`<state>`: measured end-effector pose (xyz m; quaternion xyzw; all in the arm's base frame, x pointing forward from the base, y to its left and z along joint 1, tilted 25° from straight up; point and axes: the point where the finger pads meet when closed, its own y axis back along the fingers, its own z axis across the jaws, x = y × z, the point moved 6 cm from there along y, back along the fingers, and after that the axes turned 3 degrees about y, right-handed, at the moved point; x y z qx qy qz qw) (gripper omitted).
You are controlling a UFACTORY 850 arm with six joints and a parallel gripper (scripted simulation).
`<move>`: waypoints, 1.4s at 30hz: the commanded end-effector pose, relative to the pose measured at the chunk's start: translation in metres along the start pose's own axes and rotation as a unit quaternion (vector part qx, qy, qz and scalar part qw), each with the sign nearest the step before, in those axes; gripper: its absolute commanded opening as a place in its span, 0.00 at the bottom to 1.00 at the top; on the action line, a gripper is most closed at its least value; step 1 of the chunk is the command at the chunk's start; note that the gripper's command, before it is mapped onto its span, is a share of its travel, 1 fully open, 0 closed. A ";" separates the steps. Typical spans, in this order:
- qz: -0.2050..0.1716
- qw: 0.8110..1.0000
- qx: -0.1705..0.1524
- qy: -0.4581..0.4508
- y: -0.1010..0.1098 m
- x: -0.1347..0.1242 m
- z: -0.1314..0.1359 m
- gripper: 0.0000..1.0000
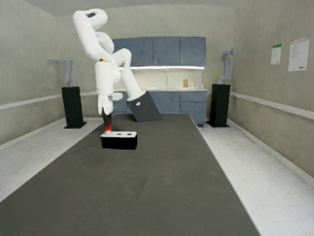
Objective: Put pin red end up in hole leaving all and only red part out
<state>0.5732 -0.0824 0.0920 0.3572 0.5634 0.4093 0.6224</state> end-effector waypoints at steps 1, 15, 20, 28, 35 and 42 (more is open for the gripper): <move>0.000 1.000 -0.001 0.000 0.001 0.000 0.001 0.00; 0.000 1.000 -0.001 0.000 -0.003 0.000 0.001 0.00; 0.000 1.000 -0.001 0.000 -0.003 0.000 0.001 0.00; 0.000 1.000 -0.001 0.000 -0.003 0.000 0.001 0.00; 0.000 1.000 -0.001 0.000 -0.003 0.000 0.001 0.00; 0.000 1.000 -0.001 0.000 -0.007 0.000 0.000 0.00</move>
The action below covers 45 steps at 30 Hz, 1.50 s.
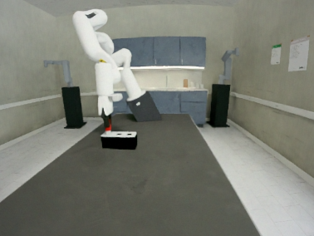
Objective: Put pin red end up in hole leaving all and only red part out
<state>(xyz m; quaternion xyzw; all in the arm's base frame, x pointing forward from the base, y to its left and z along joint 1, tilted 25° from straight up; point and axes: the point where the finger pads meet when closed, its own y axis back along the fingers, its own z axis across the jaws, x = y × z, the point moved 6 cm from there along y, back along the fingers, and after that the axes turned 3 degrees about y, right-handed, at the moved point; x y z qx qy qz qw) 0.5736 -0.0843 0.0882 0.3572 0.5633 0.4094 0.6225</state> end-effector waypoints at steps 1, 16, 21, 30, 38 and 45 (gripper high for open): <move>0.000 1.000 -0.001 0.000 -0.003 0.000 0.000 0.00; 0.000 1.000 -0.001 0.000 -0.003 0.000 0.000 0.00; 0.000 1.000 -0.001 0.000 -0.003 0.000 0.000 0.00; 0.000 1.000 -0.001 0.000 -0.003 0.000 0.000 0.00; 0.000 1.000 -0.001 0.000 -0.007 0.000 0.000 0.00; 0.000 1.000 -0.001 0.000 -0.007 0.000 0.000 0.00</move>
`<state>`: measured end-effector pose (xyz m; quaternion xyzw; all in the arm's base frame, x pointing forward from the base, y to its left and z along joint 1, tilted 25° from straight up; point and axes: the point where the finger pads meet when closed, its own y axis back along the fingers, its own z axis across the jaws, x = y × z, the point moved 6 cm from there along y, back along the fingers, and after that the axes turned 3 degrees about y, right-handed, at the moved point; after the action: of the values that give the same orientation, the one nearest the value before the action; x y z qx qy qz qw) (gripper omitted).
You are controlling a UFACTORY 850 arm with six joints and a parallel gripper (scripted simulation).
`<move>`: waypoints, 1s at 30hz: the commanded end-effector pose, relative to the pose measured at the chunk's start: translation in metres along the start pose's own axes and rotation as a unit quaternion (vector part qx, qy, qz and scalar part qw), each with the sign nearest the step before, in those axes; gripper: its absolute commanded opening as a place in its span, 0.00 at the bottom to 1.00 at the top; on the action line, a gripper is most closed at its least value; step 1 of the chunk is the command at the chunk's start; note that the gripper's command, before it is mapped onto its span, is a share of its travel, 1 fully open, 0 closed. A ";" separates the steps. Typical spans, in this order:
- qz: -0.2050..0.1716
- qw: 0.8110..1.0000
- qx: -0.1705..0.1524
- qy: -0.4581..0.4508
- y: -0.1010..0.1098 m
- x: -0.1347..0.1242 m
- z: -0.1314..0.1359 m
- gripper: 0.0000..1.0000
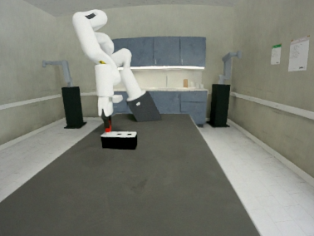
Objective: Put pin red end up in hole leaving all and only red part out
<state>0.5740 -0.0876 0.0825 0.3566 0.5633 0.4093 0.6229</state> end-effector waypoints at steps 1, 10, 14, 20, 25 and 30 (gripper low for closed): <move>0.001 1.000 0.000 0.000 0.000 0.000 0.000 0.00; 0.001 1.000 0.000 0.001 -0.001 0.001 0.000 0.00; 0.001 1.000 0.000 0.001 -0.001 0.001 0.000 0.00; 0.001 1.000 0.000 0.001 -0.001 0.001 0.000 0.00; 0.001 1.000 0.000 0.001 -0.005 0.000 0.000 0.00; 0.001 1.000 0.000 0.001 -0.005 0.000 0.000 0.00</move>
<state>0.5743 -0.0890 0.0782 0.3572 0.5633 0.4105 0.6218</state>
